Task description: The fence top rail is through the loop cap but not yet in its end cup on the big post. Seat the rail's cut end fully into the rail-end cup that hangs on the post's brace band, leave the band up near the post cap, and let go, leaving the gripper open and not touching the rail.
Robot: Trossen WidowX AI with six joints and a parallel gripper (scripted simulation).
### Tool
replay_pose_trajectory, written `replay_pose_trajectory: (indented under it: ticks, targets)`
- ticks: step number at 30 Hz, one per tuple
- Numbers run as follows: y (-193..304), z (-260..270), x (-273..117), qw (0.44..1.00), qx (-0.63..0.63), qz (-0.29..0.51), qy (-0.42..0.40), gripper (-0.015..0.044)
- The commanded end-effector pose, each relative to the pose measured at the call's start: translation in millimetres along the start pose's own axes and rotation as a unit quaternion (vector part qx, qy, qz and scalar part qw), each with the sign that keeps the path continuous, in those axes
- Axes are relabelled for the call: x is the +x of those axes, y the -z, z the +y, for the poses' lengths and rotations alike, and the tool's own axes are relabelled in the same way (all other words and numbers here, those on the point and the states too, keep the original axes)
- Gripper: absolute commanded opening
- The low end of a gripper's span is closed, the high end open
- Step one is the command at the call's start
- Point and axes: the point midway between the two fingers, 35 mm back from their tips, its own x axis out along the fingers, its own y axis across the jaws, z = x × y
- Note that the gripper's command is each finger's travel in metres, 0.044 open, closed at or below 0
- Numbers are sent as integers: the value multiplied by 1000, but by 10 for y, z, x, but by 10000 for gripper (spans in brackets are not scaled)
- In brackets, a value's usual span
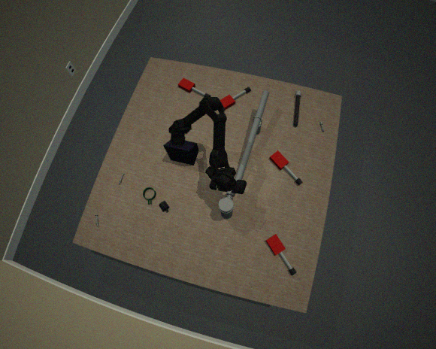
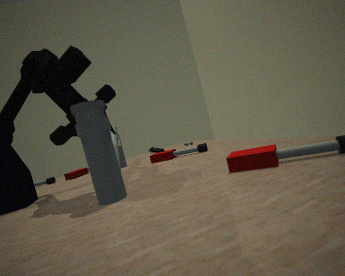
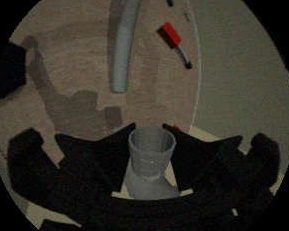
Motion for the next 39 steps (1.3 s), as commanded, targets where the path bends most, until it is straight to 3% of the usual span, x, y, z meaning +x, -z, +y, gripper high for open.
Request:
replay_pose_trajectory:
  ticks: [1,13,25,31,39]
  targets:
    - [0,0,0,1000,0,0,0,131]
    - [-158,-96,-139,1000,3,1,0,440]
    - [-398,-224,-340,999,34,0,1,440]
    - [-807,-410,-658,952,306,-5,-1,440]
    - [-1391,-517,-1081,786,618,-8,-9,440]
